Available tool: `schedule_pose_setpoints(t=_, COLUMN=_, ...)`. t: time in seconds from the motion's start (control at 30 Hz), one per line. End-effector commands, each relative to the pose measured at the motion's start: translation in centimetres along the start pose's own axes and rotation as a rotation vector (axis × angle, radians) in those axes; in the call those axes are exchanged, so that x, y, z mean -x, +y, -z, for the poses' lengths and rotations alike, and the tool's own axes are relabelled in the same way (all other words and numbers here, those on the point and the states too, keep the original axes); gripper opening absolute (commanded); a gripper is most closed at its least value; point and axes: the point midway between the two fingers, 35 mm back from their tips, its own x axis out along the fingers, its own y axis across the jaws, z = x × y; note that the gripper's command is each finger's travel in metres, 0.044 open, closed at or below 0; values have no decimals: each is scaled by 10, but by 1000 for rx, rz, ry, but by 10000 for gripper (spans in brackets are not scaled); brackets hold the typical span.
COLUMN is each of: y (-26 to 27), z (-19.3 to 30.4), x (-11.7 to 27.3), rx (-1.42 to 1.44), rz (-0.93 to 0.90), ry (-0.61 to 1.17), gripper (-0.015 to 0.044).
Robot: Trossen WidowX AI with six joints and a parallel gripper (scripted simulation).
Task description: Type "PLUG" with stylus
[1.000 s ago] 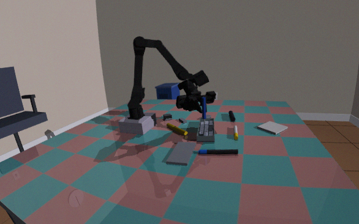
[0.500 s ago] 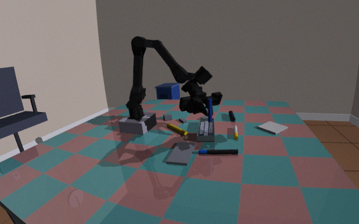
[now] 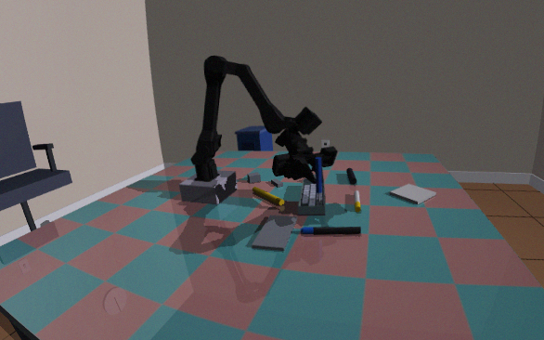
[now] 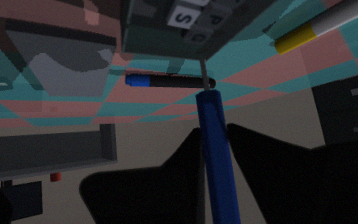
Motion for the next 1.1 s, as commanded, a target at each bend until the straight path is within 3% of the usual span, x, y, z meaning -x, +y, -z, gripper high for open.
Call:
schedule_pose_setpoints(t=0.0, y=0, z=-3, x=-2, rx=5, rz=2, ry=-2, gripper=81)
schedule_pose_setpoints(t=1.07, y=-1, z=-14, x=-9, rx=5, rz=2, ry=-2, gripper=81)
